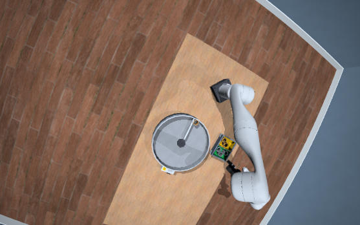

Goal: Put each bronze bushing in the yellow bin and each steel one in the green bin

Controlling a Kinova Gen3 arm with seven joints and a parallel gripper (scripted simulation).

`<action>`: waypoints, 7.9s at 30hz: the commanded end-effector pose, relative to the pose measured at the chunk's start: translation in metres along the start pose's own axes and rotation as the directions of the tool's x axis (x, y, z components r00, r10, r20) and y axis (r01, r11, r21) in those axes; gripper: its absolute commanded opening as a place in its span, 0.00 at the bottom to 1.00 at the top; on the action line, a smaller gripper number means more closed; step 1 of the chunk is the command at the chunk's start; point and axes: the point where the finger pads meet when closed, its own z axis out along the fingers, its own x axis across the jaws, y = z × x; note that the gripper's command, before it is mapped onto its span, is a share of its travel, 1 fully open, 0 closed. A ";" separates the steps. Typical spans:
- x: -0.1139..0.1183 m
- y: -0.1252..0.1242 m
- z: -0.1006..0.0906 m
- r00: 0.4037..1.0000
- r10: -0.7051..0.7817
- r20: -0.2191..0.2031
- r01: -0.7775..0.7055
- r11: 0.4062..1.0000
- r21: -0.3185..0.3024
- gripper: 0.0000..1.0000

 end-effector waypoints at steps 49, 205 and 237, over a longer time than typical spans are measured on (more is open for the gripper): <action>-0.095 -0.005 0.004 1.000 0.000 -0.002 0.000 1.000 -0.002 0.45; -0.356 -0.019 0.088 1.000 -0.001 -0.006 0.001 1.000 -0.003 0.00; -0.356 -0.019 0.088 1.000 -0.002 -0.006 0.002 1.000 -0.003 0.00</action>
